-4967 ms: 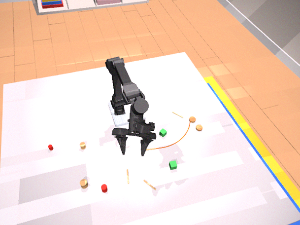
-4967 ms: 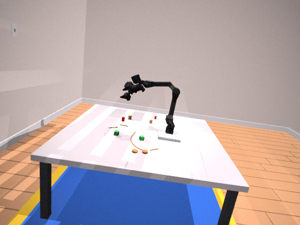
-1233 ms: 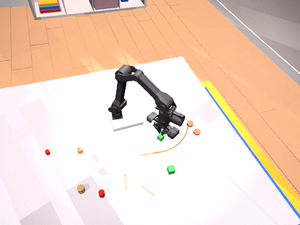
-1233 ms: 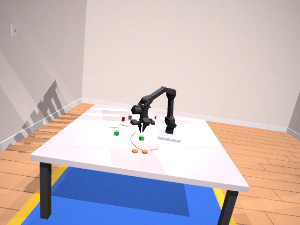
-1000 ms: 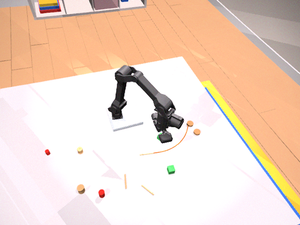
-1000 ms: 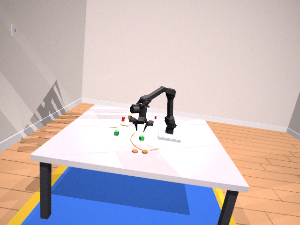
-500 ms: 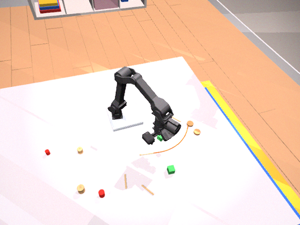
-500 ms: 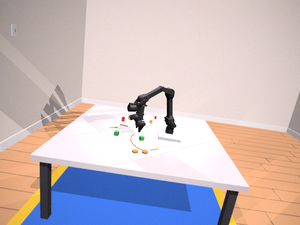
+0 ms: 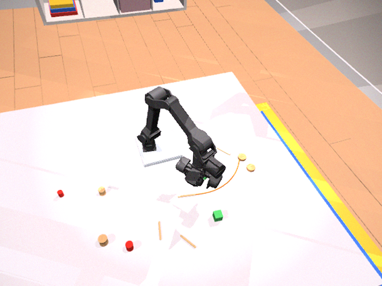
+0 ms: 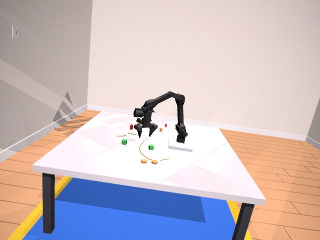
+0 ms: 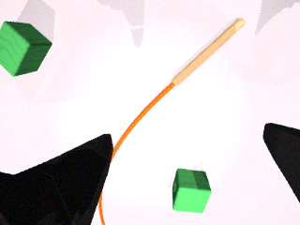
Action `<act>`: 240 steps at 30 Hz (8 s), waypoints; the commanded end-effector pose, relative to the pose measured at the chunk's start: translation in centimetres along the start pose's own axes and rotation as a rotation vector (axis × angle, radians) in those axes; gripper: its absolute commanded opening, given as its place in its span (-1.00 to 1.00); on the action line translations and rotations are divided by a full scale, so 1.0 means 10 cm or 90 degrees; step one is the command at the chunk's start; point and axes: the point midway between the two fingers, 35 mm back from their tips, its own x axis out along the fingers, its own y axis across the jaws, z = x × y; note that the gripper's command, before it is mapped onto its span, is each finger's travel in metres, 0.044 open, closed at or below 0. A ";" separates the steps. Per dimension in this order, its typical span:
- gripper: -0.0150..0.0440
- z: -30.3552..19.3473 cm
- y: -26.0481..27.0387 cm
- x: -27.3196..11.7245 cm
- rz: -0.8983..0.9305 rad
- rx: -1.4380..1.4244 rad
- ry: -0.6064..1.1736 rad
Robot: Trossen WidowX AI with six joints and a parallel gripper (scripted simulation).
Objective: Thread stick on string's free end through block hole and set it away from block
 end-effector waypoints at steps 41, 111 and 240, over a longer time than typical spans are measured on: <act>-0.08 0.25 -0.01 0.11 -0.008 0.561 -0.006; -0.49 0.25 0.00 0.36 -0.007 0.559 -0.003; -0.49 -0.57 -0.19 -0.46 -0.036 0.149 -0.152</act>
